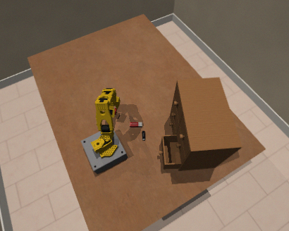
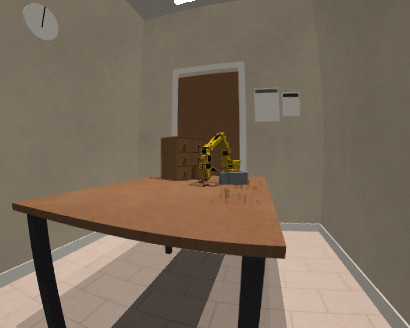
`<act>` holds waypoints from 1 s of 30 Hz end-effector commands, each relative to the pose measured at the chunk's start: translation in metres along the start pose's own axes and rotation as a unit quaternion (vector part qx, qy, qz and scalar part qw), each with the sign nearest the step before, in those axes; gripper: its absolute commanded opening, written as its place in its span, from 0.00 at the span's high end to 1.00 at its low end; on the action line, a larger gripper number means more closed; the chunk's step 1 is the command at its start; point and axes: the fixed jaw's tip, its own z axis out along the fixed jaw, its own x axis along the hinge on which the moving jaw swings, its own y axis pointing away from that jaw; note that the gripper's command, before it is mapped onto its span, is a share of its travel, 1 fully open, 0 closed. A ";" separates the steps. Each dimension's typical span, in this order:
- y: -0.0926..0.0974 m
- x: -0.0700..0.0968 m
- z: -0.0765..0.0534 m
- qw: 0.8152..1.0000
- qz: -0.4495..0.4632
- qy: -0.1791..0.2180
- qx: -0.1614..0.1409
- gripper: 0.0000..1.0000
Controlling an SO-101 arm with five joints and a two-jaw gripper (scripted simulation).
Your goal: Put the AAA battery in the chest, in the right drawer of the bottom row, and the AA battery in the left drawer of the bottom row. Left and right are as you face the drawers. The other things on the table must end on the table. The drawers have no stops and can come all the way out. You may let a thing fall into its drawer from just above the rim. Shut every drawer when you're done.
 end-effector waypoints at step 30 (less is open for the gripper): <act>0.000 0.001 0.029 1.000 -0.005 -0.001 0.000 0.81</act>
